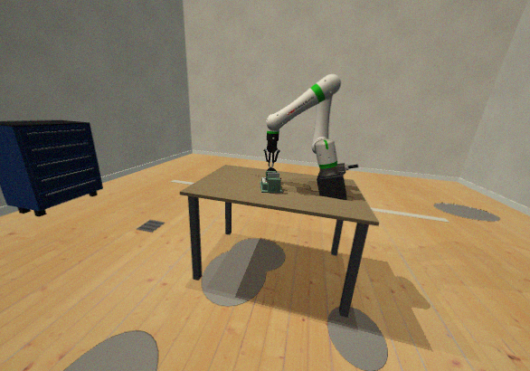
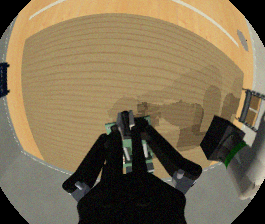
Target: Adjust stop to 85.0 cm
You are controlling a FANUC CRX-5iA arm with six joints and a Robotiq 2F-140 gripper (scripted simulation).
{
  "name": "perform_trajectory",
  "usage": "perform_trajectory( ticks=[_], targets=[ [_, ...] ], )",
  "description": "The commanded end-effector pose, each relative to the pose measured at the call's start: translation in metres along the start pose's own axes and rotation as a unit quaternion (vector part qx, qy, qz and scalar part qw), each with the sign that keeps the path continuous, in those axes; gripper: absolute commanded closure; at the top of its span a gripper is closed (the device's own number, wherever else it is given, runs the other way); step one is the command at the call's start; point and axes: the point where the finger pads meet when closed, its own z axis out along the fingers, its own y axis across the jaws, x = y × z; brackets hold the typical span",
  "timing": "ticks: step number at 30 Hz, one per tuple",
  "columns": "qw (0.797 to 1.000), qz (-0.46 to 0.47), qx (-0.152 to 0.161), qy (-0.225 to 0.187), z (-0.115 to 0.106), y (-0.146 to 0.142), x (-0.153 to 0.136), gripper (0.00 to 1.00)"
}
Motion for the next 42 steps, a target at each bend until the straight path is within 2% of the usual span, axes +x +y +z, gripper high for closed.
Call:
perform_trajectory(
  ticks=[1, 42],
  targets=[
    [1.0, 0.0, 0.0, 0.0, 0.0, 0.0, 0.0, 0.96],
    [1.0, 0.0, 0.0, 0.0, 0.004, -0.012, 0.0, 0.96]
  ],
)
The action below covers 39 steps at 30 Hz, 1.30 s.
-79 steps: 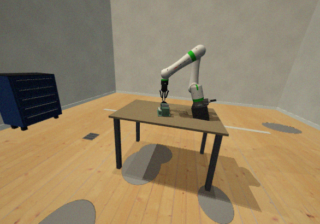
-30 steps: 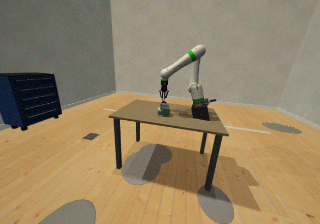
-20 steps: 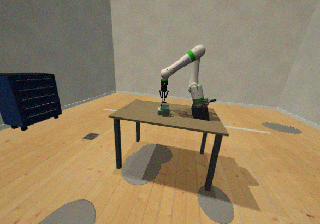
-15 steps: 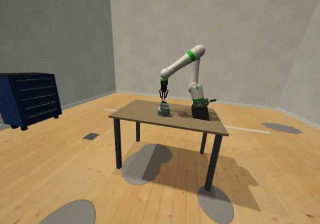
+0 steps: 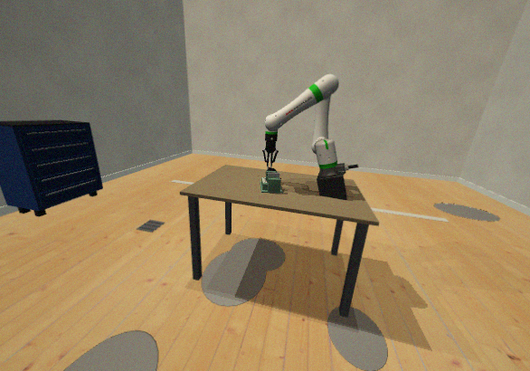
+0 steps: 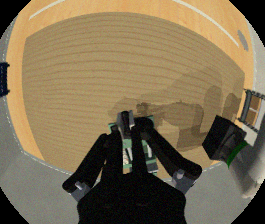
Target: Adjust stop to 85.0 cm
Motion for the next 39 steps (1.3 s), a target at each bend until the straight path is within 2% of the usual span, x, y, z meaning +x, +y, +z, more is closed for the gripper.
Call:
perform_trajectory(
  ticks=[1, 25, 39],
  targets=[
    [1.0, 0.0, 0.0, 0.0, 0.001, -0.001, 0.0, 0.96],
    [1.0, 0.0, 0.0, 0.0, 0.013, -0.013, 0.0, 0.96],
    [1.0, 0.0, 0.0, 0.0, 0.033, -0.016, 0.0, 0.96]
  ],
)
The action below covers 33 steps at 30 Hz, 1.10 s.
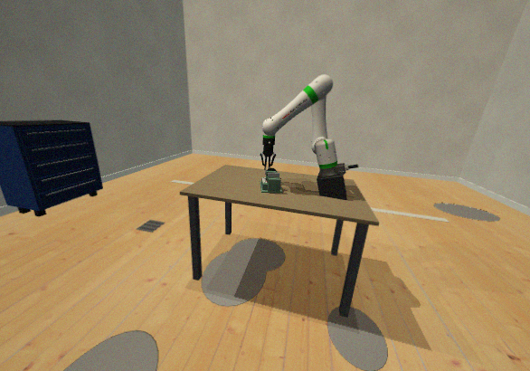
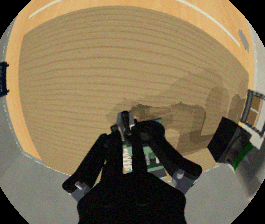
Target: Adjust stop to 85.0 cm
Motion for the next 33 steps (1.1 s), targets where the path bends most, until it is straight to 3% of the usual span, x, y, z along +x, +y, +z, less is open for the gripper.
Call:
perform_trajectory(
  ticks=[1, 18, 33],
  targets=[
    [1.0, 0.0, 0.0, 0.0, 0.005, 0.001, 0.0, 0.96],
    [1.0, 0.0, 0.0, 0.0, 0.028, 0.021, 0.0, 0.96],
    [1.0, 0.0, 0.0, 0.0, 0.026, 0.046, 0.0, 0.96]
  ],
)
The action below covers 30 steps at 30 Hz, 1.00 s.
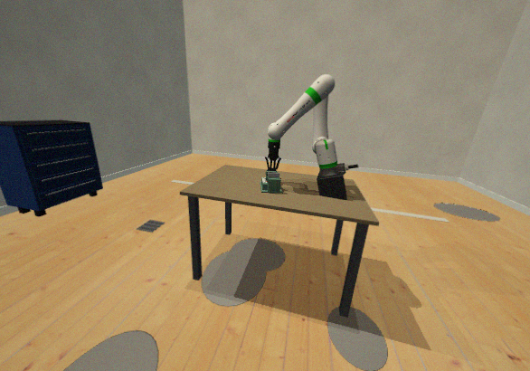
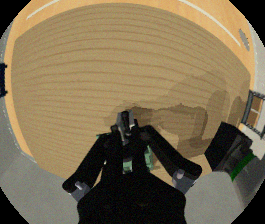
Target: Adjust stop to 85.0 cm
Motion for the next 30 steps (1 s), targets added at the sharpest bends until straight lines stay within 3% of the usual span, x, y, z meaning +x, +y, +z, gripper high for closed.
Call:
perform_trajectory(
  ticks=[1, 21, 30],
  targets=[
    [1.0, 0.0, 0.0, 0.0, -0.002, 0.004, 0.0, 0.96],
    [1.0, 0.0, 0.0, 0.0, -0.024, 0.02, 0.0, 0.96],
    [1.0, 0.0, 0.0, 0.0, -0.046, 0.016, 0.0, 0.96]
  ],
)
